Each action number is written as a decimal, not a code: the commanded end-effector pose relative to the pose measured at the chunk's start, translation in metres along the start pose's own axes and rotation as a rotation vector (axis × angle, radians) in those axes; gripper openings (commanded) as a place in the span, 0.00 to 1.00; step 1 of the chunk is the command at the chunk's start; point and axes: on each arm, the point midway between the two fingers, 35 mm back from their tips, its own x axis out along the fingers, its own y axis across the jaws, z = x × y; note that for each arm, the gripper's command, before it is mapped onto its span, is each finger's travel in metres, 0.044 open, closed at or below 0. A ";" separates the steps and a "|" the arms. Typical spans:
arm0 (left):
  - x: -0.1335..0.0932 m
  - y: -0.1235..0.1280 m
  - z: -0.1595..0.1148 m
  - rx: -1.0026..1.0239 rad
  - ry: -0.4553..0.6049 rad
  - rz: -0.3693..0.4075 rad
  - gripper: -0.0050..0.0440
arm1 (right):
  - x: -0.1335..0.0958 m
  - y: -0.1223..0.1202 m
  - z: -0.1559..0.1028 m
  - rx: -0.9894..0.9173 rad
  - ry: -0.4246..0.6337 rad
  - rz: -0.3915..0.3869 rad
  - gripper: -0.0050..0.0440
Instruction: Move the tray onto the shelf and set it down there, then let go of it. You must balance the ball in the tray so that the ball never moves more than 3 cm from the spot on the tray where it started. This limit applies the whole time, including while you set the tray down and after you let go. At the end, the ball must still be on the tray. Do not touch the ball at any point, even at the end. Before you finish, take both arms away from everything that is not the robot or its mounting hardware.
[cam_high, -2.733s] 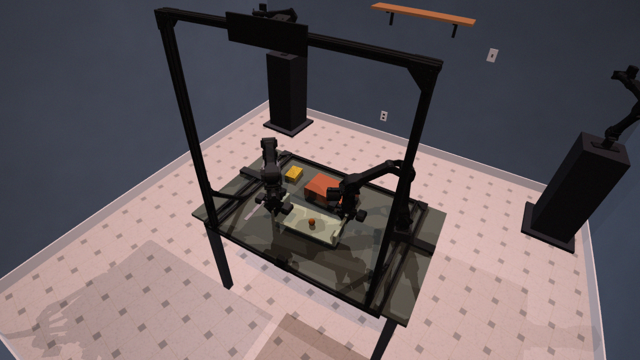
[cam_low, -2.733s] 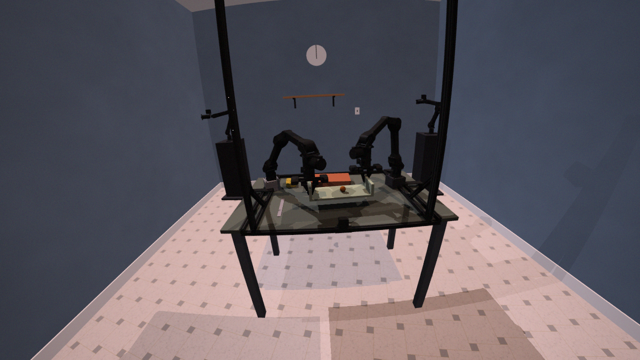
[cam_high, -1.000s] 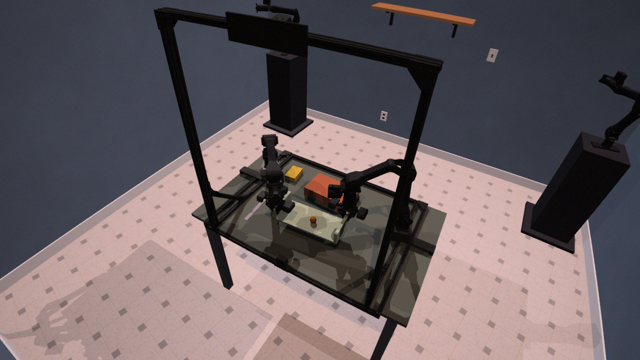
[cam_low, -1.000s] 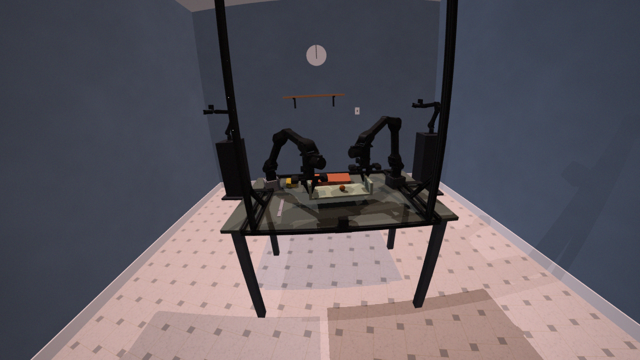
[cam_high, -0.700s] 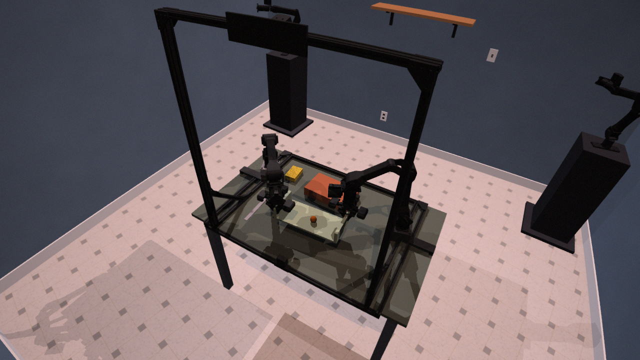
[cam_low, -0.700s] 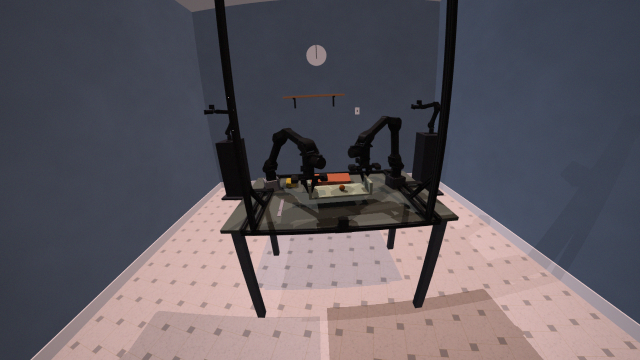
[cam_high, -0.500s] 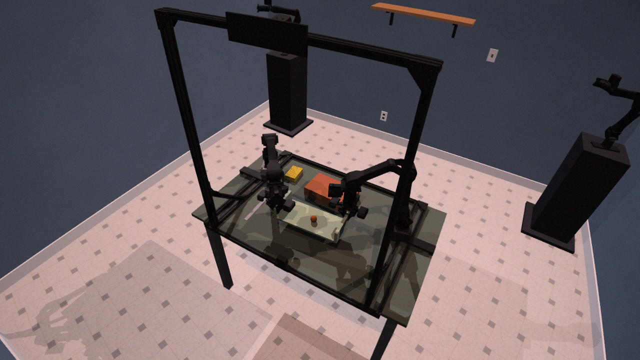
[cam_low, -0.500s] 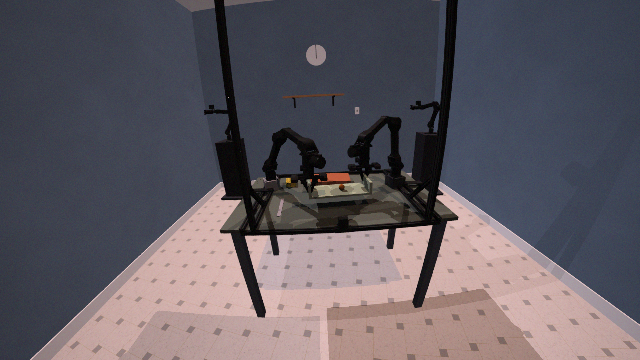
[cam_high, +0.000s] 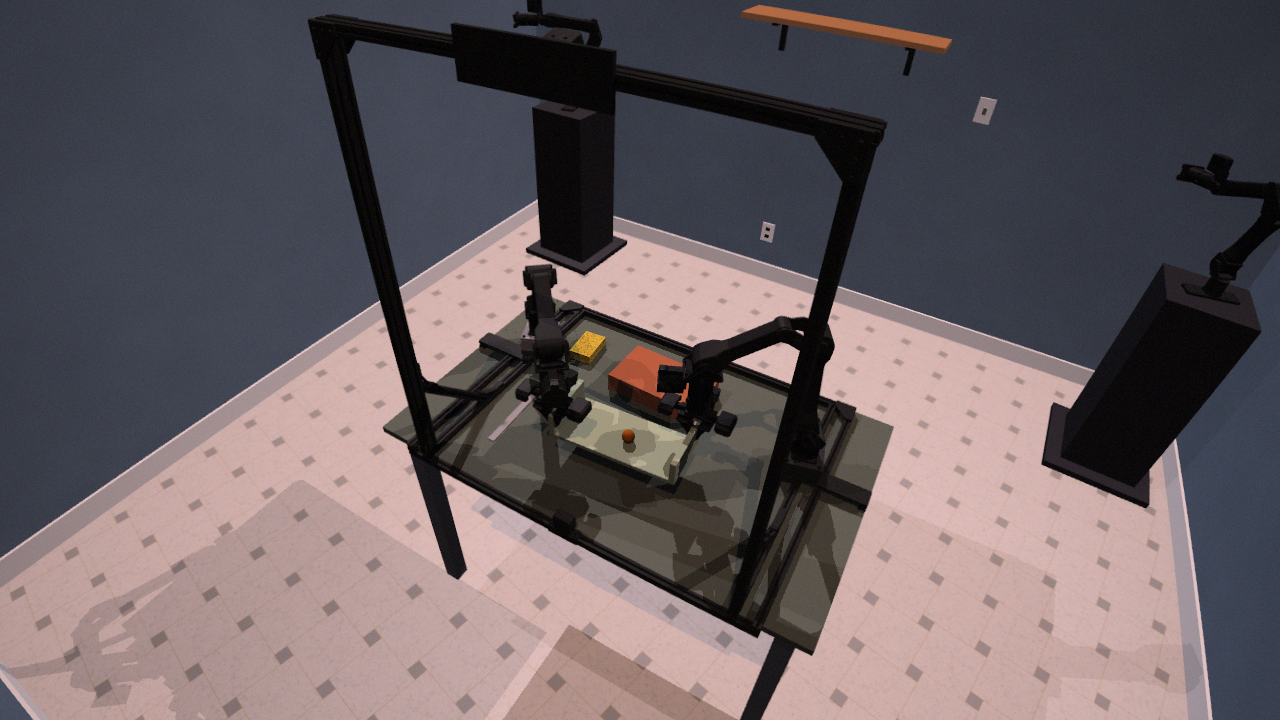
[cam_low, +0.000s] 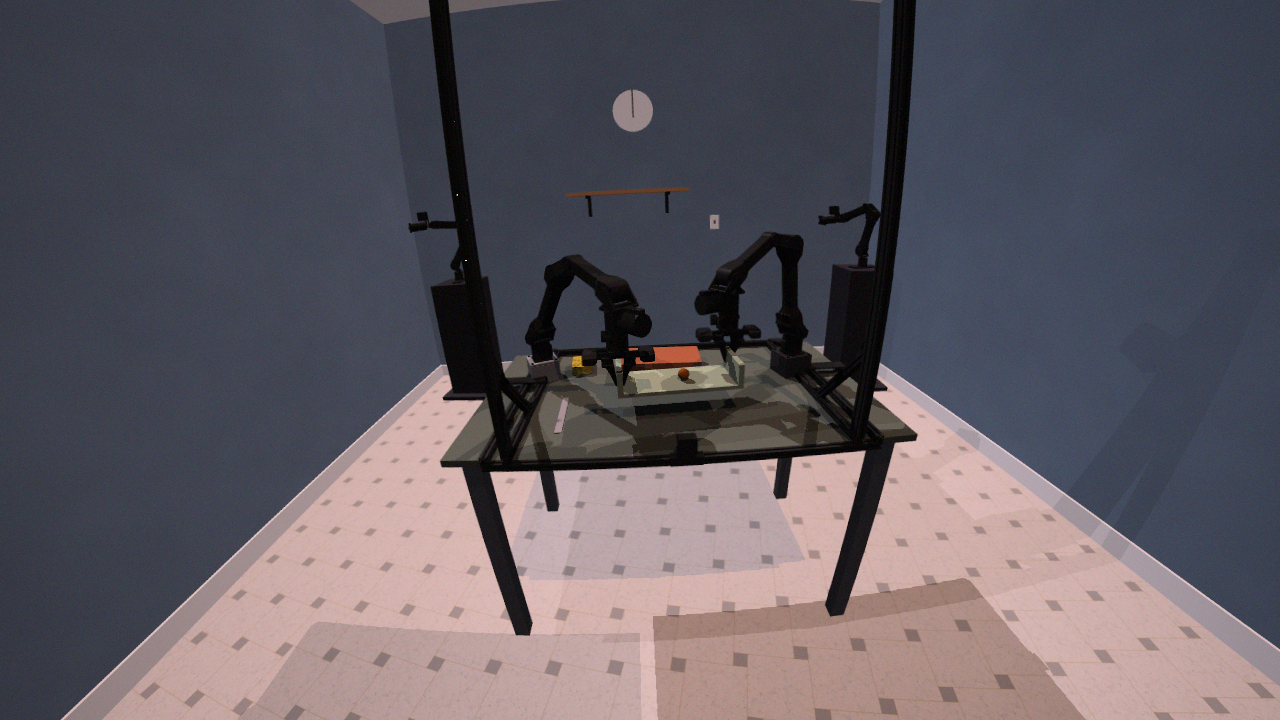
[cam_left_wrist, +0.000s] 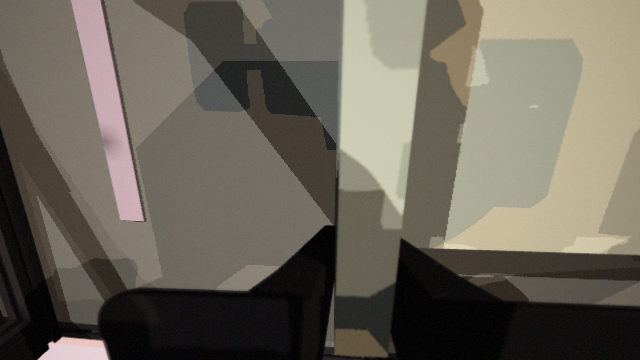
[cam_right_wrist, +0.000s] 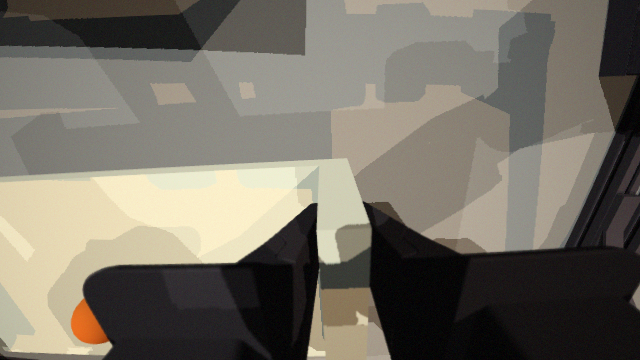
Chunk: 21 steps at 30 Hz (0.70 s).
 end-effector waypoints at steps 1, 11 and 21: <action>-0.006 0.000 0.001 0.000 0.020 0.000 0.14 | -0.002 0.000 0.001 0.000 0.015 0.005 0.14; -0.004 0.000 0.005 0.000 -0.004 -0.001 0.14 | -0.004 0.000 0.004 0.000 -0.009 0.005 0.14; -0.006 0.000 0.007 0.000 0.029 0.000 0.14 | -0.002 0.000 0.007 0.000 0.024 0.005 0.14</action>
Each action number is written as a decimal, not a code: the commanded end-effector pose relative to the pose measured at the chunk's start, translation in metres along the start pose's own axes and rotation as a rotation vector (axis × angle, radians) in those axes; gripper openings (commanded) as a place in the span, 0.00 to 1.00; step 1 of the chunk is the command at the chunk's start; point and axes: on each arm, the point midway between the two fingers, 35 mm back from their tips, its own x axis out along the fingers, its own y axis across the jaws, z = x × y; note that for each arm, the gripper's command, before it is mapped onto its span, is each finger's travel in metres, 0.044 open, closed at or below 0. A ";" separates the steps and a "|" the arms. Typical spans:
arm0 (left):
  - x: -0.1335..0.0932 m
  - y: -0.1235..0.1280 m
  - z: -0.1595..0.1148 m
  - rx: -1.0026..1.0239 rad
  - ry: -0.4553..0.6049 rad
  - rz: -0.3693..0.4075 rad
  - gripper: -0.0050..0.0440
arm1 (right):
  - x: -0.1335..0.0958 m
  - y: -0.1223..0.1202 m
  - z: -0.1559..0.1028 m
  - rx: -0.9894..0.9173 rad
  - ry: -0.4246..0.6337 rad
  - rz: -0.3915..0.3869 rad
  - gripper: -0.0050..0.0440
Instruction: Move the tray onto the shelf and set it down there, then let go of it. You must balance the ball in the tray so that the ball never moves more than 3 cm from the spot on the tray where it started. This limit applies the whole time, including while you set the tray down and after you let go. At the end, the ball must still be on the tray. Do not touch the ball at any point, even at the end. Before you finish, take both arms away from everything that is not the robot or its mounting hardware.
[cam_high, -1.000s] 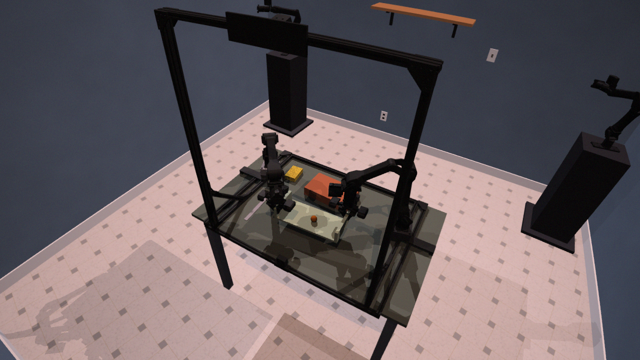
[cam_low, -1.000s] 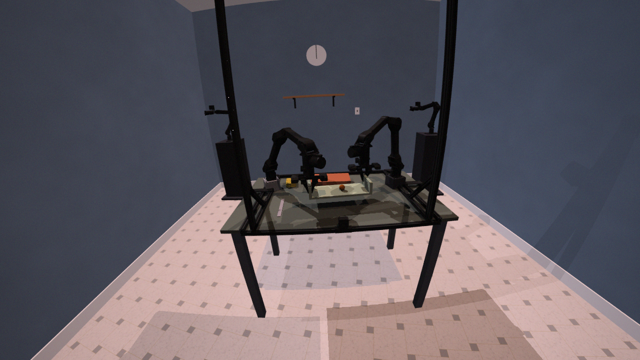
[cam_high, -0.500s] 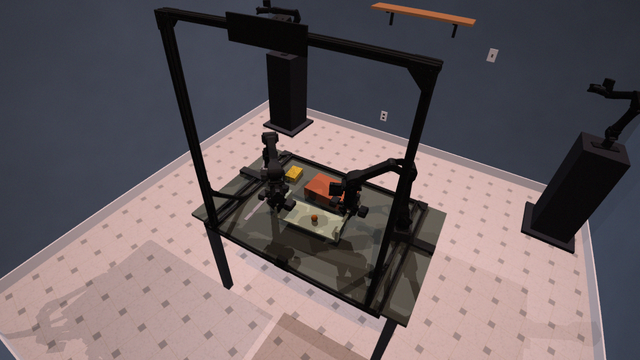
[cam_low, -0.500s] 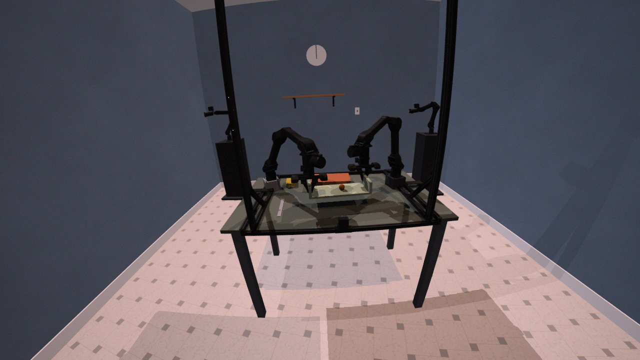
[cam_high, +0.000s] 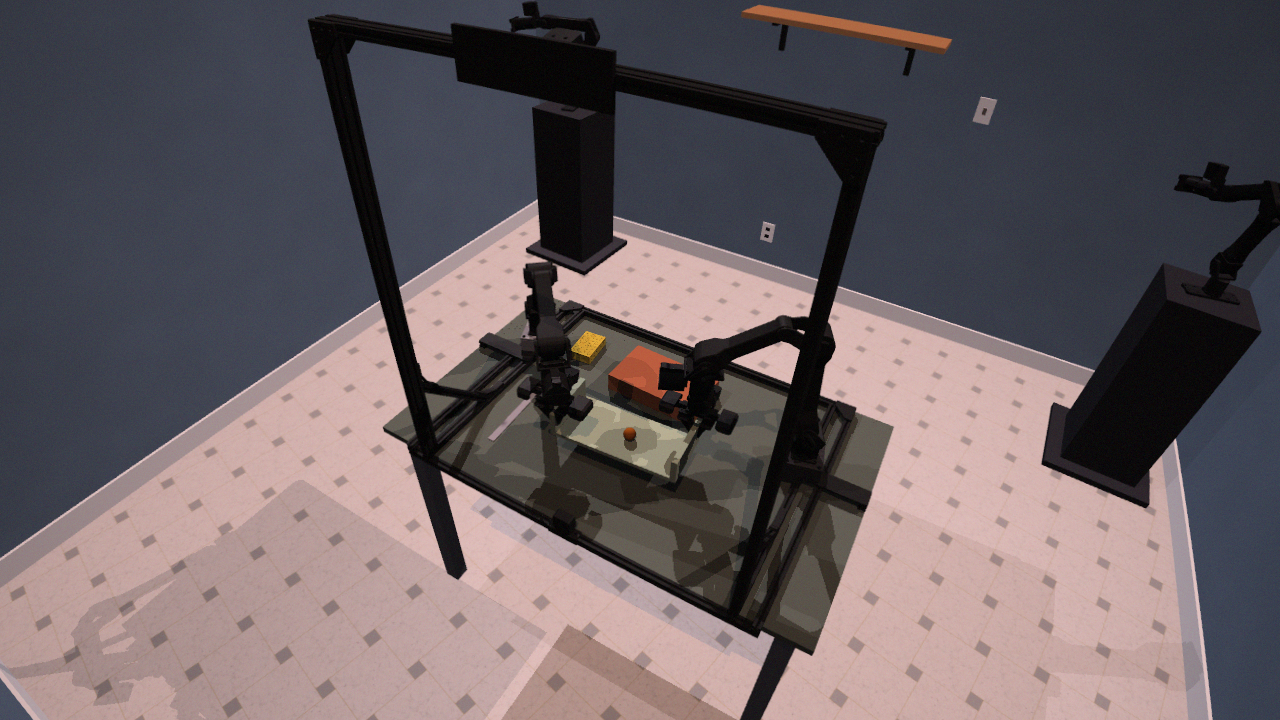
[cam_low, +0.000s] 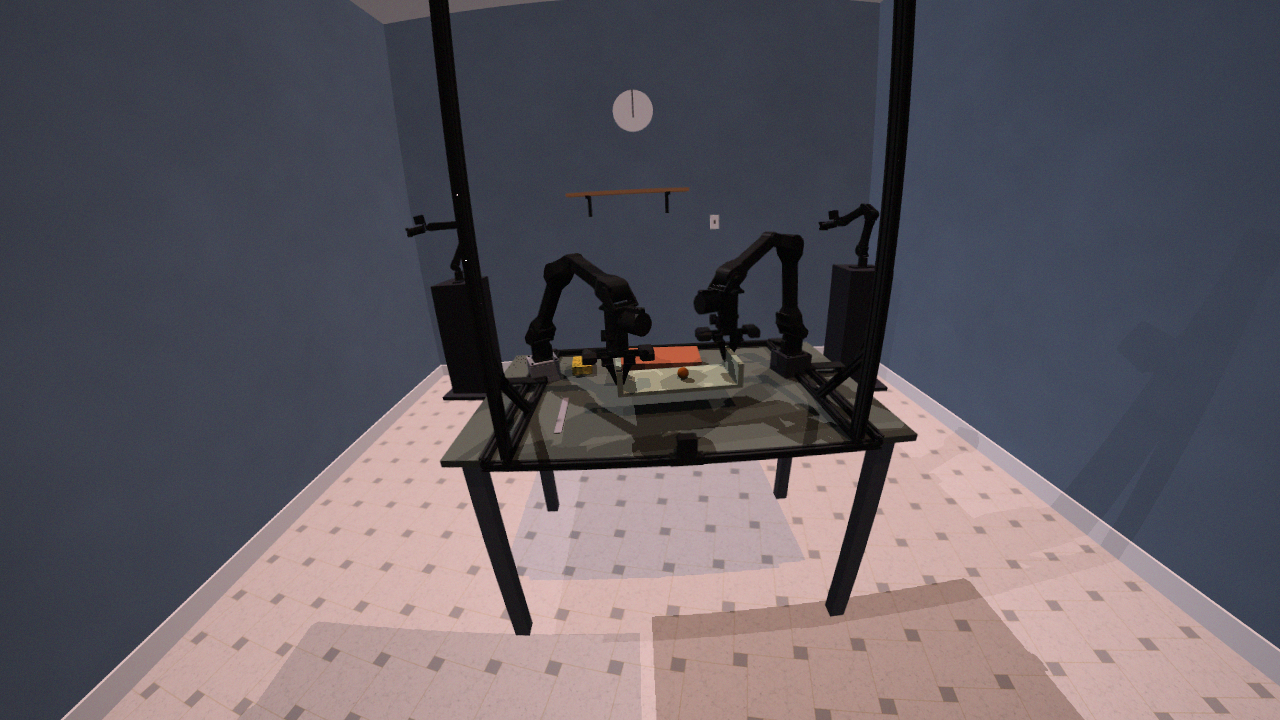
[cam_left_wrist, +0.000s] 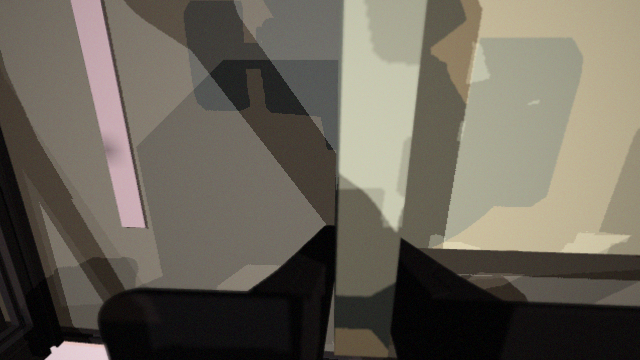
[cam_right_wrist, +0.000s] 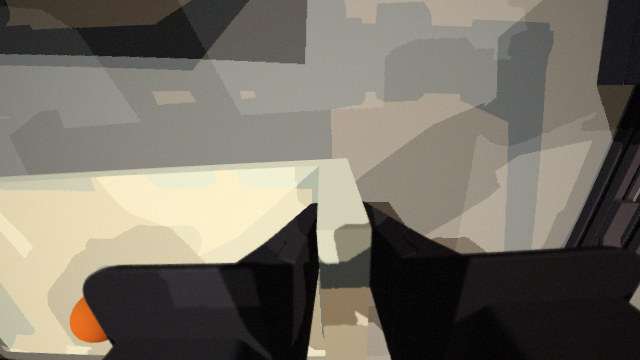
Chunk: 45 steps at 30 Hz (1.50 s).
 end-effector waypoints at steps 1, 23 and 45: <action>-0.007 0.000 0.001 0.001 0.035 -0.001 0.14 | -0.002 0.000 0.001 0.001 0.030 0.004 0.14; -0.004 0.001 0.009 0.001 -0.003 -0.001 0.14 | -0.004 0.001 0.009 0.001 -0.008 0.005 0.14; -0.005 0.001 0.018 0.001 0.017 -0.002 0.14 | -0.003 0.001 0.017 0.001 0.012 0.004 0.14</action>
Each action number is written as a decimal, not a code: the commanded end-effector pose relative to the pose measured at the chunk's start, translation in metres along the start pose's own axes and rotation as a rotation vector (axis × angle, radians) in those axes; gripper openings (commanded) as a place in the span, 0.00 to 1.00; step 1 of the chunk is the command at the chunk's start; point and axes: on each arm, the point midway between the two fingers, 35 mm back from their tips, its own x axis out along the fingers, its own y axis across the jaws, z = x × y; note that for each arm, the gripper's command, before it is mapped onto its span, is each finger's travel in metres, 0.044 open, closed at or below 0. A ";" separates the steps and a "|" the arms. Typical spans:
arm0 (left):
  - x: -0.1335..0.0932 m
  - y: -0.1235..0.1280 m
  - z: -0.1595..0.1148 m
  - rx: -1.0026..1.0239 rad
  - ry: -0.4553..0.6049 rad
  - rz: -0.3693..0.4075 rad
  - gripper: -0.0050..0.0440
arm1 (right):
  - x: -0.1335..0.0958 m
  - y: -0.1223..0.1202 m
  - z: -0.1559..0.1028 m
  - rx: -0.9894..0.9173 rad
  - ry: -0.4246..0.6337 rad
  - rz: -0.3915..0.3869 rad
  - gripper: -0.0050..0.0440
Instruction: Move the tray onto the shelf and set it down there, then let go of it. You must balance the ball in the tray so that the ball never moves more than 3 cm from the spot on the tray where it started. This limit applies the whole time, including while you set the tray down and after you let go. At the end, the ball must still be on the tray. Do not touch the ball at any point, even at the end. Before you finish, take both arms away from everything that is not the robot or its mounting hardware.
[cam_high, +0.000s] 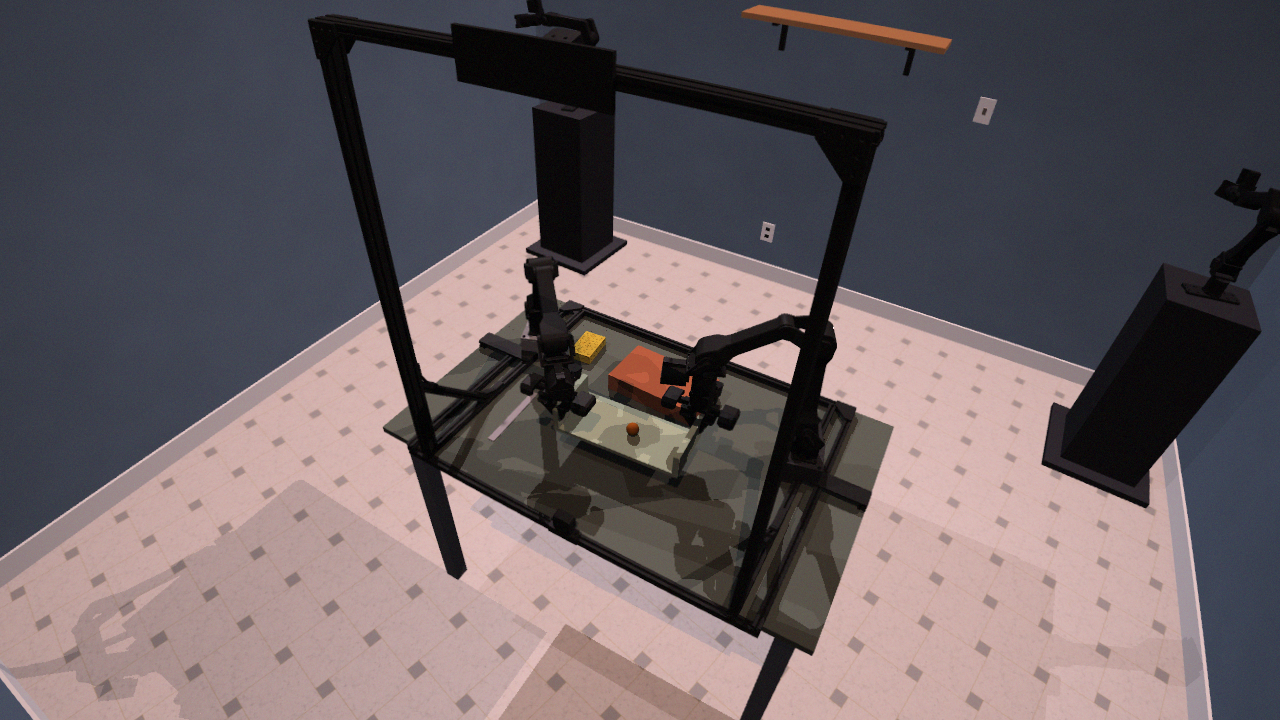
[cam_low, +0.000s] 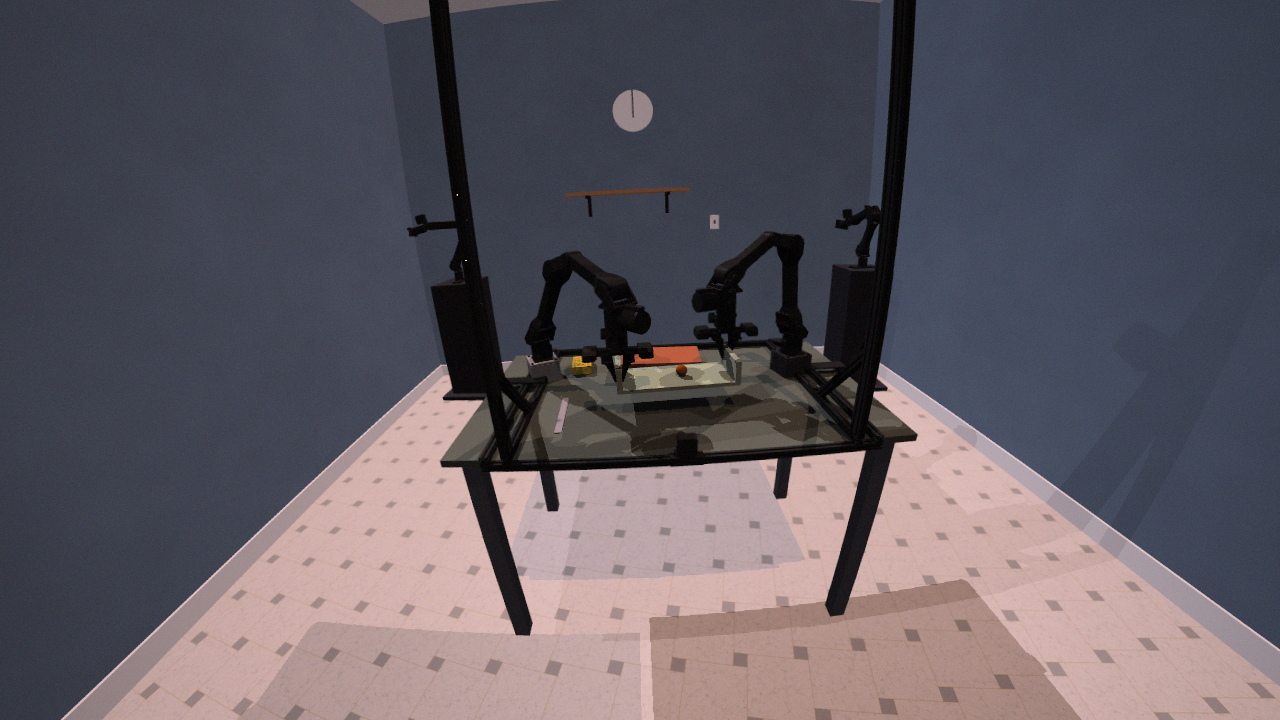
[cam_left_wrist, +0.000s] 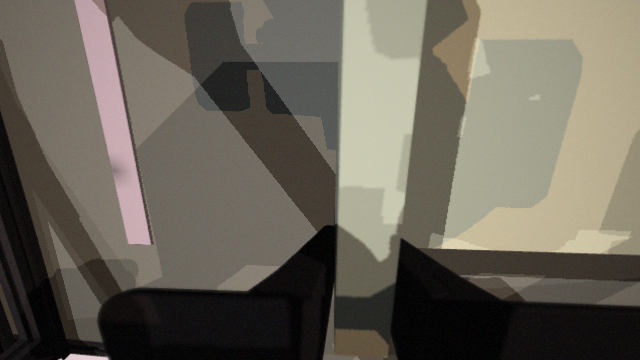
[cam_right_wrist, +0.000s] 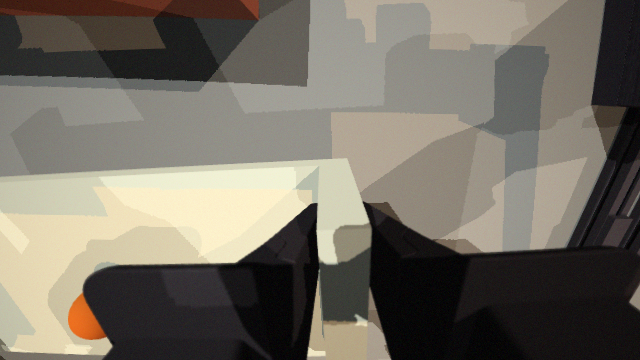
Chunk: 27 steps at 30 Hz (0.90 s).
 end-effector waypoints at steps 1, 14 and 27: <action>-0.005 0.000 0.002 0.000 0.022 -0.003 0.14 | -0.002 0.000 0.002 0.000 0.016 0.003 0.14; -0.004 0.000 0.006 0.000 -0.002 0.000 0.14 | -0.003 0.000 0.006 0.000 -0.008 0.005 0.14; -0.004 0.001 0.010 0.000 0.015 -0.004 0.14 | -0.003 0.000 0.010 0.000 0.010 0.002 0.14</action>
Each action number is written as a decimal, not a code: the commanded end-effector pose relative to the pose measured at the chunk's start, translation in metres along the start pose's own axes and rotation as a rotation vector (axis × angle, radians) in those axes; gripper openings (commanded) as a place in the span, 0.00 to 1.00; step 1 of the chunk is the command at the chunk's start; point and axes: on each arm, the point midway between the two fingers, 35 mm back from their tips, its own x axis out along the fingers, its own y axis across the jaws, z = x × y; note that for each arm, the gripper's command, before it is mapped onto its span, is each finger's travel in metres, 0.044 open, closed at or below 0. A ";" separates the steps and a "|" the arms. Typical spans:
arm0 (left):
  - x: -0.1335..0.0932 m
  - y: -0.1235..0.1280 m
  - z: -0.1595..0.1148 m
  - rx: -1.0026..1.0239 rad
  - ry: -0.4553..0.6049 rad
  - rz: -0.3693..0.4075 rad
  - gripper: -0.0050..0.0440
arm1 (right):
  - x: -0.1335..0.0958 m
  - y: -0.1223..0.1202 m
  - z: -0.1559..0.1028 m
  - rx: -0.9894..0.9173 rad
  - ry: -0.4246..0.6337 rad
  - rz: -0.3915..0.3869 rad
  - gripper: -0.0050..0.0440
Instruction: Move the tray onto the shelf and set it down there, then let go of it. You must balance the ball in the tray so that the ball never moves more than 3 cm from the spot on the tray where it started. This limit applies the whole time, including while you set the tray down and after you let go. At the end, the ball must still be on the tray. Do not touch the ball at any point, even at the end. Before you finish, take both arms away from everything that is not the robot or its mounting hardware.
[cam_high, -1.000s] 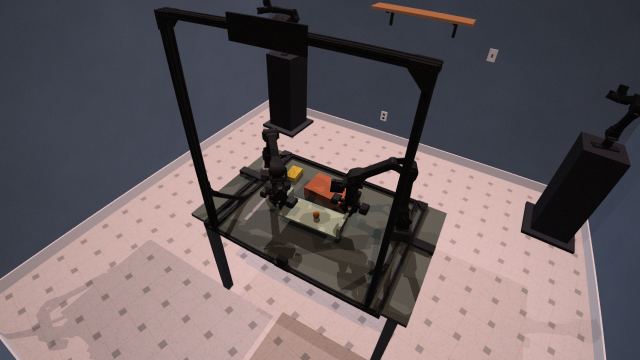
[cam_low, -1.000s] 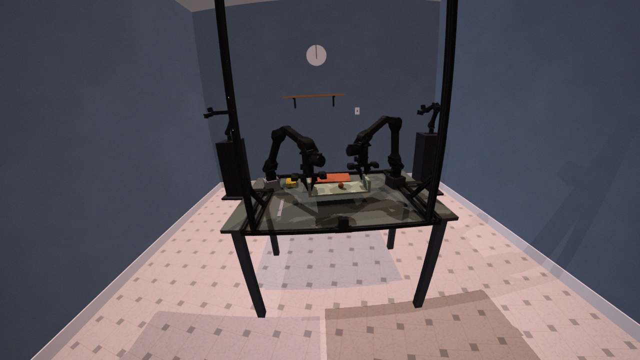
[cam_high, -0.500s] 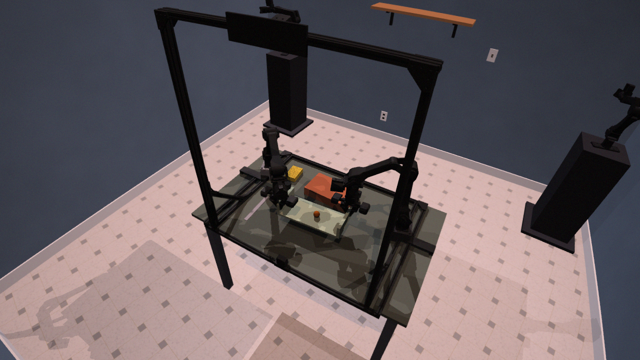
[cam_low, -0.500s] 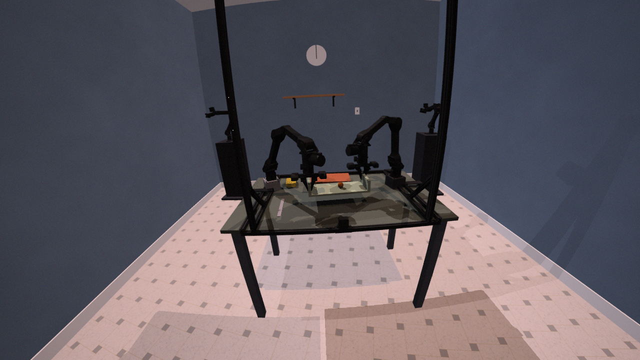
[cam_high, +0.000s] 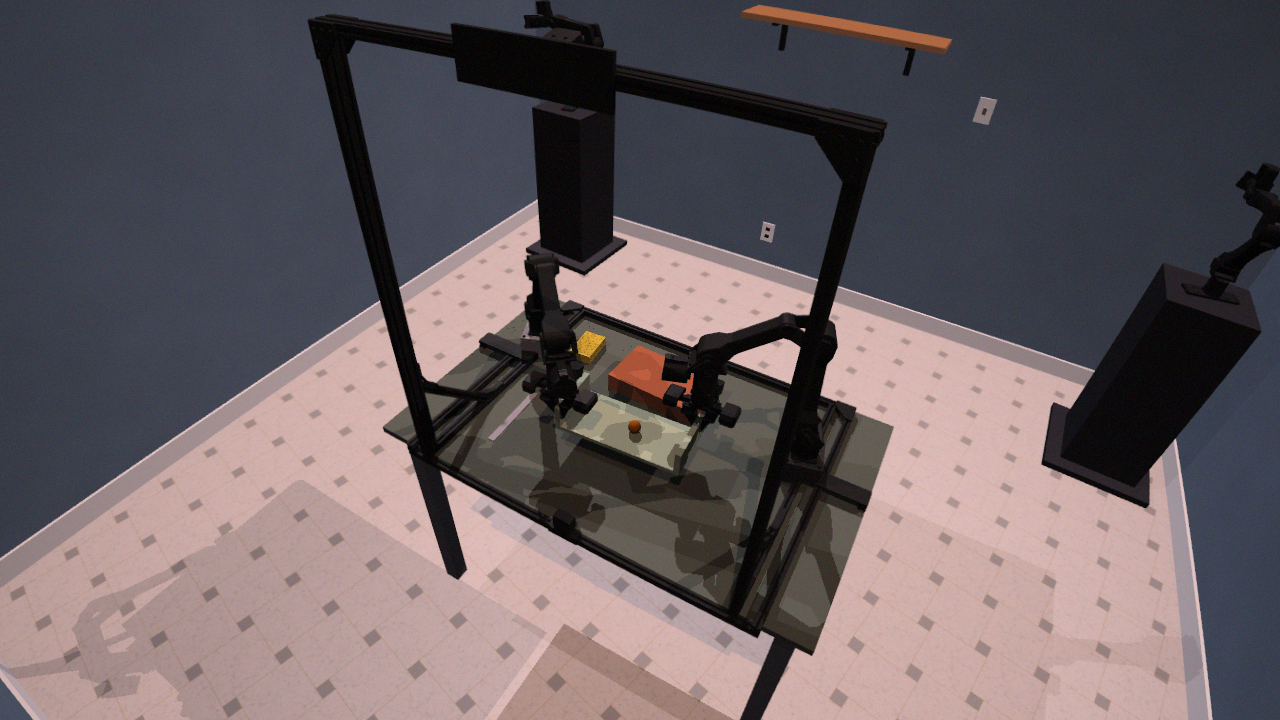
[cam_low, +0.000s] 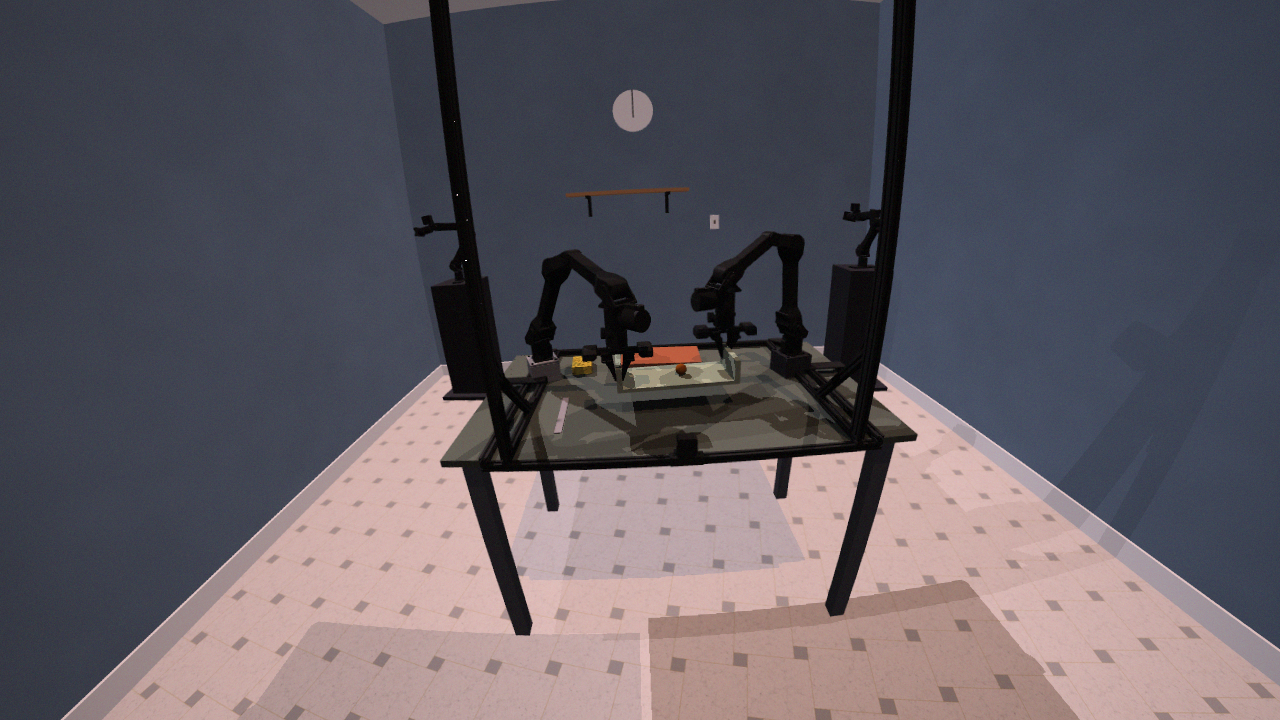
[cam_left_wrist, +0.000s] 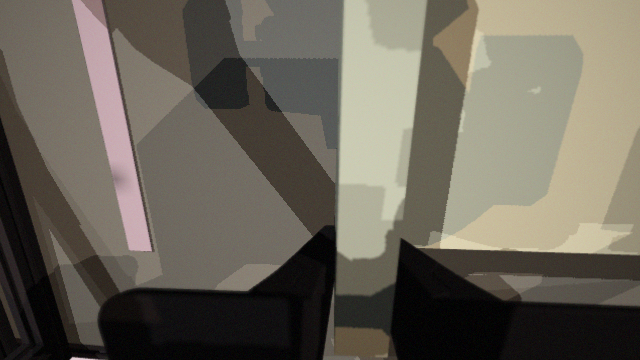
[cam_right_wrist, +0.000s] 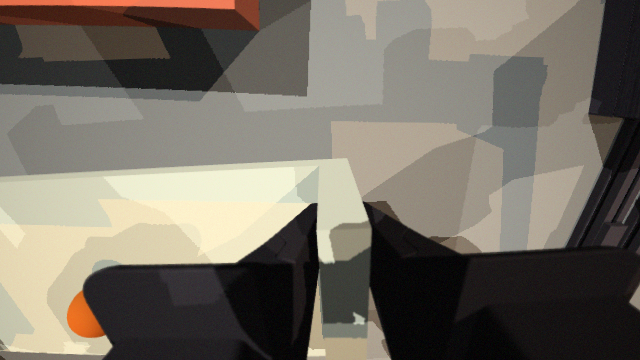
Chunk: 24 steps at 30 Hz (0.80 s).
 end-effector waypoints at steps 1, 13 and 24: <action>-0.004 0.001 0.002 0.001 -0.005 -0.002 0.14 | -0.004 0.000 0.002 0.001 -0.011 0.004 0.14; -0.006 0.001 0.006 0.001 0.023 0.000 0.14 | -0.002 0.001 0.005 0.001 0.017 0.005 0.14; -0.005 0.001 0.011 0.001 0.010 0.001 0.14 | -0.003 0.001 0.010 0.001 0.004 0.006 0.14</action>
